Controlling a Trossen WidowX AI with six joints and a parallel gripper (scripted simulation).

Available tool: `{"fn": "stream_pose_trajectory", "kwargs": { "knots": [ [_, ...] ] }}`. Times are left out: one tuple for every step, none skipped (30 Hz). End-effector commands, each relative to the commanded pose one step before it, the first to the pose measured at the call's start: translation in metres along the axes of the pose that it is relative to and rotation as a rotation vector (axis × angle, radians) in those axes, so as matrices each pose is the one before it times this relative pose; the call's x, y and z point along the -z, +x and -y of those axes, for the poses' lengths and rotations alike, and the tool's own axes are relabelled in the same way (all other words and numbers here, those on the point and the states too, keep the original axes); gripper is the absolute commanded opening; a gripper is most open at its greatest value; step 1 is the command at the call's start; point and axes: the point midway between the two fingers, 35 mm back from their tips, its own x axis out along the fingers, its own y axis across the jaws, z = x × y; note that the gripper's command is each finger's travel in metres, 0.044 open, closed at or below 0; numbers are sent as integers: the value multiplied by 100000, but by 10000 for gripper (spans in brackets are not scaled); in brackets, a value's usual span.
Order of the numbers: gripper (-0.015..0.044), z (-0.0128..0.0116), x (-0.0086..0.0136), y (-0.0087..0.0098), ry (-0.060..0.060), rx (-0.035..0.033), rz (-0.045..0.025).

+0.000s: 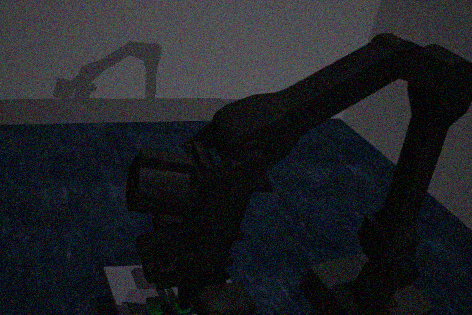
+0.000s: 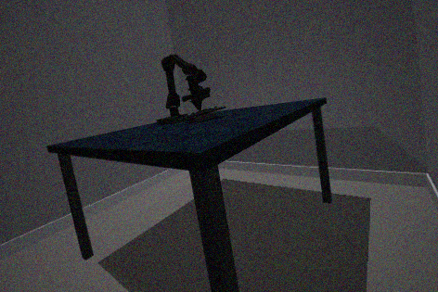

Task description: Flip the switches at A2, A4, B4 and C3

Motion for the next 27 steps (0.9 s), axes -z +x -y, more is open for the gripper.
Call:
{"fn": "stream_pose_trajectory", "kwargs": {
  "knots": [
    [0, 76, -50, 60, -493, 466, 230],
    [0, -71, 40, -207, 488, -464, -153],
    [0, 14, -38, -487, -13, 20, 308],
    [0, 20, -46, -815, -22, 33, 512],
    [0, 20, -28, -1142, -40, 53, 678],
    [0, 12, 24, -1370, -84, 84, 678],
    [0, 0, 65, -1093, -124, 99, 333],
    [0, -5, 71, -759, -119, 87, 110],
    [0, -4, 52, -455, -73, 53, 60],
    [0, -2, 19, -152, -24, 18, 20],
    [0, 0, 0, 0, 0, 0, 0],
    [0, 0, 0, 0, 0, 0, 0],
    [0, 0, 0, 0, 0, 0, 0],
    [0, -162, 154, -11, 2, -14, -14],
    [0, -477, 469, -28, 4, -42, -42],
    [0, -764, 800, -24, 7, -65, -66],
    [0, -917, 1053, 11, 8, -77, -77],
    [0, -671, 845, 41, 6, -56, -54],
    [0, -383, 515, 38, 3, -32, -30],
    [0, -124, 173, 15, 1, -10, -9],
    [0, 0, 0, 0, 0, 0, 0],
    [0, 0, 0, 0, 0, 0, 0],
    [0, 0, 0, 0, 0, 0, 0],
    [0, 1, -27, 282, 0, 1, -203],
    [0, 3, -62, 845, 1, 1, -612],
    [0, 0, -43, 1263, 0, 2, -923],
    [0, -2, 2, 838, 0, 1, -619]
  ]
}}
